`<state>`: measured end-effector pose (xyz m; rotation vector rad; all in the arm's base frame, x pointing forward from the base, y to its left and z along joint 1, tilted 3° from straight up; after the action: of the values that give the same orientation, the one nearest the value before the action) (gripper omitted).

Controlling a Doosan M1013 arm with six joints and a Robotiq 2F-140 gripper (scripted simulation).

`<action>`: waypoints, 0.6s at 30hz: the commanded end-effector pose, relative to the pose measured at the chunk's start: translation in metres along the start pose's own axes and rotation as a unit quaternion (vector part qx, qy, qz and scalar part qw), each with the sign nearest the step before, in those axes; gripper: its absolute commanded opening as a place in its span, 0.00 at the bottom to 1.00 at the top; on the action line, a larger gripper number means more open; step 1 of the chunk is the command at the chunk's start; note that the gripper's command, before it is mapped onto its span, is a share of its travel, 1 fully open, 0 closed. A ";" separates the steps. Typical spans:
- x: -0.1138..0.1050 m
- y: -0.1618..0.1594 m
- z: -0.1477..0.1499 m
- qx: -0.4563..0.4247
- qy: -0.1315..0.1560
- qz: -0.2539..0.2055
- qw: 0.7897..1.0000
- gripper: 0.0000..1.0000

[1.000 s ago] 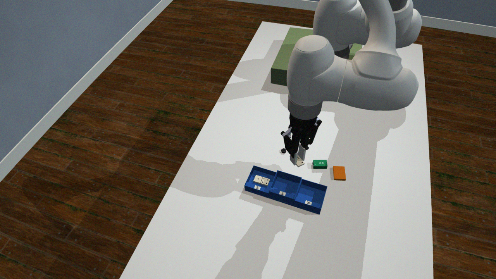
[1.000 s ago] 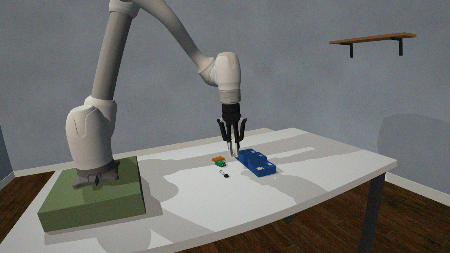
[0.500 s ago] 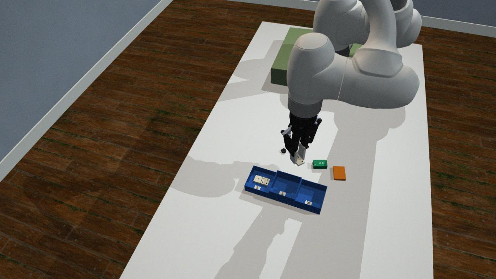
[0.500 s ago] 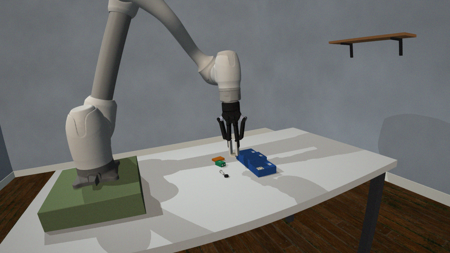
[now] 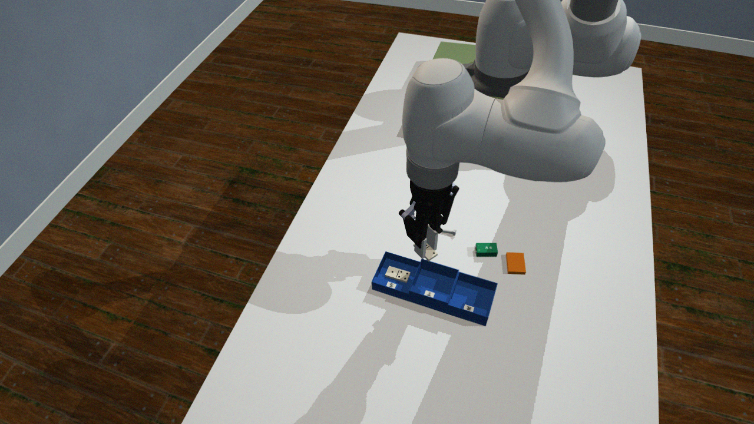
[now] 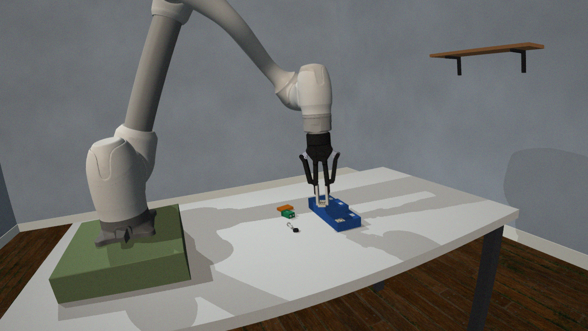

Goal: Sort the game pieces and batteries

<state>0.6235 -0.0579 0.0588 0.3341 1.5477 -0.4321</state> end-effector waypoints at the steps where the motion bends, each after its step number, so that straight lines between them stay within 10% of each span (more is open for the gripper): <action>1: 0.000 -0.011 0.026 -0.078 0.002 0.003 0.997 0.13; 18: 0.001 -0.026 0.063 -0.273 0.002 0.005 0.962 0.13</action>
<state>0.6669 -0.1108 0.0599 -0.0668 1.5963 -0.0282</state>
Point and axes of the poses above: the point where the finger pads meet when closed, its own x axis out along the fingers, its own z axis across the jaws, y = z × x, the point moved 6 cm from there along -x, back along the fingers, and after that the axes turned 7 degrees about -x, right-handed, at the moved point
